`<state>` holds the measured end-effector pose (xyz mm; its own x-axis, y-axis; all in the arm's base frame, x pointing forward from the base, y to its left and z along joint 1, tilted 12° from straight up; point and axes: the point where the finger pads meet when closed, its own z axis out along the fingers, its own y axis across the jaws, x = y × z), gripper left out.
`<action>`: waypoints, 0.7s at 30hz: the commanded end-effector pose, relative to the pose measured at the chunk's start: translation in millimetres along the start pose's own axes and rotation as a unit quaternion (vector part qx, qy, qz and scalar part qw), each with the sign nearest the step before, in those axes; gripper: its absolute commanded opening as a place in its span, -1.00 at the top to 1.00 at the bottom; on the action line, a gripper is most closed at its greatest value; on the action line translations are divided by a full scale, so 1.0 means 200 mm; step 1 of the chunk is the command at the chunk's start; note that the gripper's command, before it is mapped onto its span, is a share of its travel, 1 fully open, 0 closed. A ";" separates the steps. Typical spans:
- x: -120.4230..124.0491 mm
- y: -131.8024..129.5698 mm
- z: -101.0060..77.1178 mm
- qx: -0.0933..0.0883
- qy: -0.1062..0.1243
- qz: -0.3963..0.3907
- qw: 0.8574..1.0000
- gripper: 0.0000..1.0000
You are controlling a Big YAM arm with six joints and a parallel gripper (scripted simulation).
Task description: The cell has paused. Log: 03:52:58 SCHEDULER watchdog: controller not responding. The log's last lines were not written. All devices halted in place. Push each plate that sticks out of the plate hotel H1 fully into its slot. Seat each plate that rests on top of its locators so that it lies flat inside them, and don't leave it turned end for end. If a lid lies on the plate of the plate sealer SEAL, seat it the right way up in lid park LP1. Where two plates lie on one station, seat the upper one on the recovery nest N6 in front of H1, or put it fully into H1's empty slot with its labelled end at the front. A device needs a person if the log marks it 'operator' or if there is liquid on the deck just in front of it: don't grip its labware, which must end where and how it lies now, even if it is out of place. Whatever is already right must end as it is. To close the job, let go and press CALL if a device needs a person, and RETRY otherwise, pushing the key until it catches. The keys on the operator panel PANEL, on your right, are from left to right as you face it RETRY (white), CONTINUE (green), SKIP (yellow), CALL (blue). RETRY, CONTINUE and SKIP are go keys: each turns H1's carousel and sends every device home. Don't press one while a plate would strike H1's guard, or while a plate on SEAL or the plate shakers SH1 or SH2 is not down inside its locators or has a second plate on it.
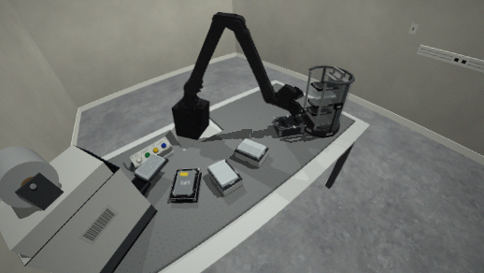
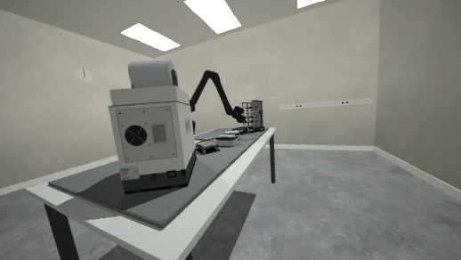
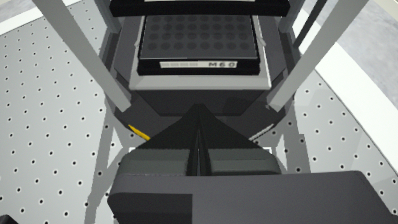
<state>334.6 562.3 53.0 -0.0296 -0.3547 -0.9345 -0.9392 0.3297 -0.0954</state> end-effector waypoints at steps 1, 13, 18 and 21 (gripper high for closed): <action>-0.11 -0.05 -0.05 0.009 -0.027 -0.010 1.000 1.00; -0.06 -0.05 -0.13 0.009 -0.027 -0.010 1.000 1.00; -0.04 -0.05 -0.16 0.009 -0.027 -0.010 1.000 1.00; -0.02 -0.05 -0.18 0.009 -0.027 -0.010 1.000 1.00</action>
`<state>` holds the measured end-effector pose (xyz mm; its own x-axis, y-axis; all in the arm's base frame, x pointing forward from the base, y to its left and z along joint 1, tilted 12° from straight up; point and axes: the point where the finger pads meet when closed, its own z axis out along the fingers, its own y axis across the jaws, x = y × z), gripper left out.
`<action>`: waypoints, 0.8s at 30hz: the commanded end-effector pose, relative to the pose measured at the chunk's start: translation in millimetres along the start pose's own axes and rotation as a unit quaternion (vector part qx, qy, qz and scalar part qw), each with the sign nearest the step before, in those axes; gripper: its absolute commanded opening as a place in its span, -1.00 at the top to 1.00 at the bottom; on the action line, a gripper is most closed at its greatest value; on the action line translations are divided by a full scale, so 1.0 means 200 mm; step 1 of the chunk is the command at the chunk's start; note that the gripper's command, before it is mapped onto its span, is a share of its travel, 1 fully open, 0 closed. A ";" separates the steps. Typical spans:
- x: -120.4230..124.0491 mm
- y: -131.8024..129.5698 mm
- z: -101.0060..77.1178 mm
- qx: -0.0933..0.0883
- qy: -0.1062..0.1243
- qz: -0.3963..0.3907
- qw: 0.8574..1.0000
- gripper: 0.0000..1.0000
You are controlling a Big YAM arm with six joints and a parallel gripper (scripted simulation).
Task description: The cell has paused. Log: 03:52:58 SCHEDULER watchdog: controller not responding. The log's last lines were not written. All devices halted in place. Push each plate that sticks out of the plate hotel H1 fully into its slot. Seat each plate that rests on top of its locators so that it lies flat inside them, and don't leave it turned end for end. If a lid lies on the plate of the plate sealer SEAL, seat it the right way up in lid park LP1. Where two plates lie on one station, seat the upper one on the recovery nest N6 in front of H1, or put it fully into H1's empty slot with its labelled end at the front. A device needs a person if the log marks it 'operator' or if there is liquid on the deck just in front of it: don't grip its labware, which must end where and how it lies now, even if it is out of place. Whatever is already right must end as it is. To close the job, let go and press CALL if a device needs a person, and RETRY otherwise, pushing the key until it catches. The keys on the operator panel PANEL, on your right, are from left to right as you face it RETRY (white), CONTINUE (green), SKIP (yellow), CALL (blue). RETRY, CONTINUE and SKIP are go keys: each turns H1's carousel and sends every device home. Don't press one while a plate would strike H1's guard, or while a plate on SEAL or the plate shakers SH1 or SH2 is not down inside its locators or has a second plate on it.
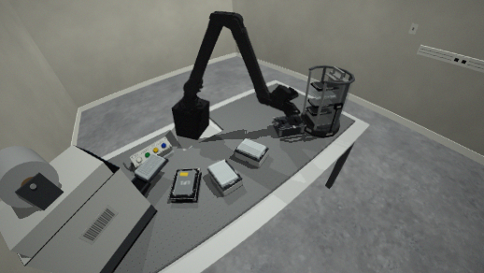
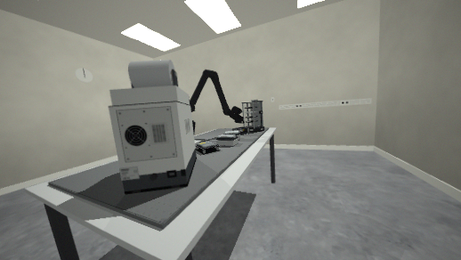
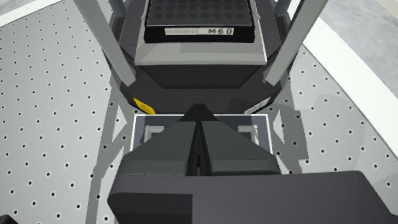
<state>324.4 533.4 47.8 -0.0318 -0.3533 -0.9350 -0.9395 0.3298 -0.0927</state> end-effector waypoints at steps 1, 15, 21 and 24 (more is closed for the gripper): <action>-0.10 -0.05 -0.05 0.010 -0.026 -0.012 1.000 1.00; -0.04 -0.05 -0.14 0.010 -0.026 -0.012 1.000 1.00; -0.01 -0.05 -0.18 0.010 -0.025 -0.012 1.000 1.00; 0.00 -0.05 -0.20 0.010 -0.025 -0.012 1.000 1.00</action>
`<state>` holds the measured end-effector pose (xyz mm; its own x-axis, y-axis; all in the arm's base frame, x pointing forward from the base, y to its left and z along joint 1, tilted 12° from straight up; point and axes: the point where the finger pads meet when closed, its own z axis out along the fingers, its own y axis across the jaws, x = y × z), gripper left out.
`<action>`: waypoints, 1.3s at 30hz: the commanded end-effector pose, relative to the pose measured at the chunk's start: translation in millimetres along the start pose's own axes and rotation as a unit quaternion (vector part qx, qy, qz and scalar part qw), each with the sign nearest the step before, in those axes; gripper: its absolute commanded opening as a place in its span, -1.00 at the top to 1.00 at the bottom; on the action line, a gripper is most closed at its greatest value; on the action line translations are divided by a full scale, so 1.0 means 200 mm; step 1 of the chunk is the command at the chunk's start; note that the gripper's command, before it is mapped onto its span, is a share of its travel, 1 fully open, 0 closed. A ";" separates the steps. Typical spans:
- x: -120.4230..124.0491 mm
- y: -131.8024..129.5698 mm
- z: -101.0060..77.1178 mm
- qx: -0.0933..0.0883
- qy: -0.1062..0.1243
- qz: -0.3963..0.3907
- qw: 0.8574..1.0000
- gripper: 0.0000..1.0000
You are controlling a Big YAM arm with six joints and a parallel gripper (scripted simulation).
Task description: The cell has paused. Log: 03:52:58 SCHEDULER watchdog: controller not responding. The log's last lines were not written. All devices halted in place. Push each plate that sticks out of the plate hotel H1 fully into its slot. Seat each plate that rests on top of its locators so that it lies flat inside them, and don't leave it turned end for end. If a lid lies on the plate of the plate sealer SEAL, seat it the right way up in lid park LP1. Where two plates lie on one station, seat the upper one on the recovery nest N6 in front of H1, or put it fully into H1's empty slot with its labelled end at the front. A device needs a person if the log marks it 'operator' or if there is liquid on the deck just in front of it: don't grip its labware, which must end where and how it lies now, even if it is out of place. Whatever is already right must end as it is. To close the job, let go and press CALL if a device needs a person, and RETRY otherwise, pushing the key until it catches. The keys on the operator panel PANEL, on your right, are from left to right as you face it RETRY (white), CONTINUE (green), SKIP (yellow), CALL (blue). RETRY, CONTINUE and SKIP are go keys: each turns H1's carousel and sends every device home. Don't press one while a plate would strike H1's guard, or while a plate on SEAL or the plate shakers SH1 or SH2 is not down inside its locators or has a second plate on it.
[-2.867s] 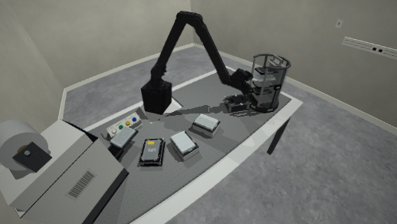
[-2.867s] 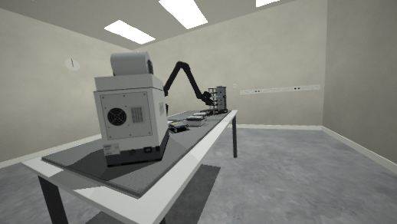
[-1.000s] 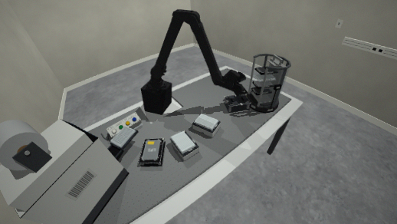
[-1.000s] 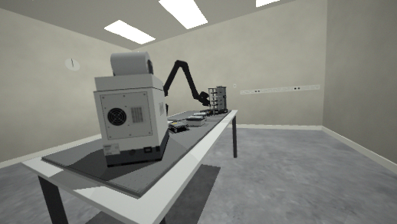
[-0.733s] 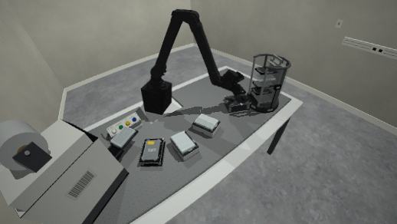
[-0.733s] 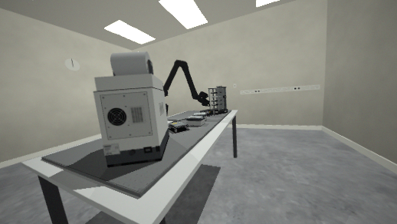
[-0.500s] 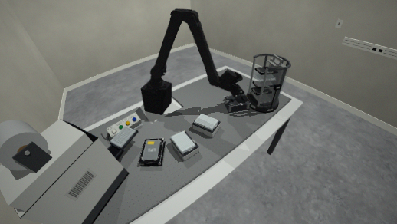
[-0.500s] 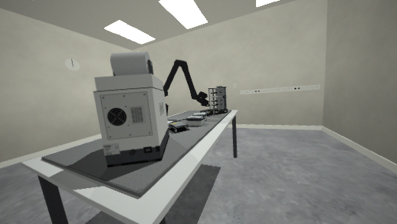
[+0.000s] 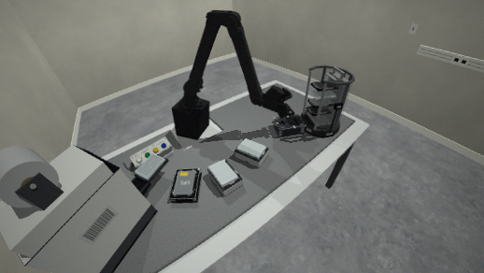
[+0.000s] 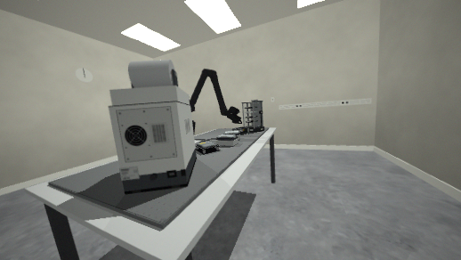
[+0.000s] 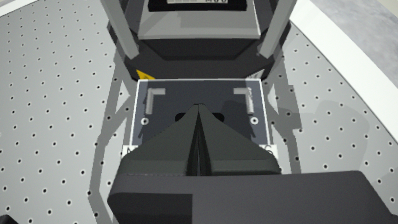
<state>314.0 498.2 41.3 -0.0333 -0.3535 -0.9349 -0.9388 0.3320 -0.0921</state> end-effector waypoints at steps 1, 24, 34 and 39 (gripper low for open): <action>-0.09 -0.04 -0.05 0.009 -0.026 -0.013 1.000 1.00; -0.03 -0.04 -0.15 0.008 -0.029 -0.015 0.999 1.00; -0.03 -0.04 -0.15 0.007 -0.028 -0.014 0.999 1.00; -0.03 -0.04 -0.15 0.007 -0.028 -0.014 0.999 1.00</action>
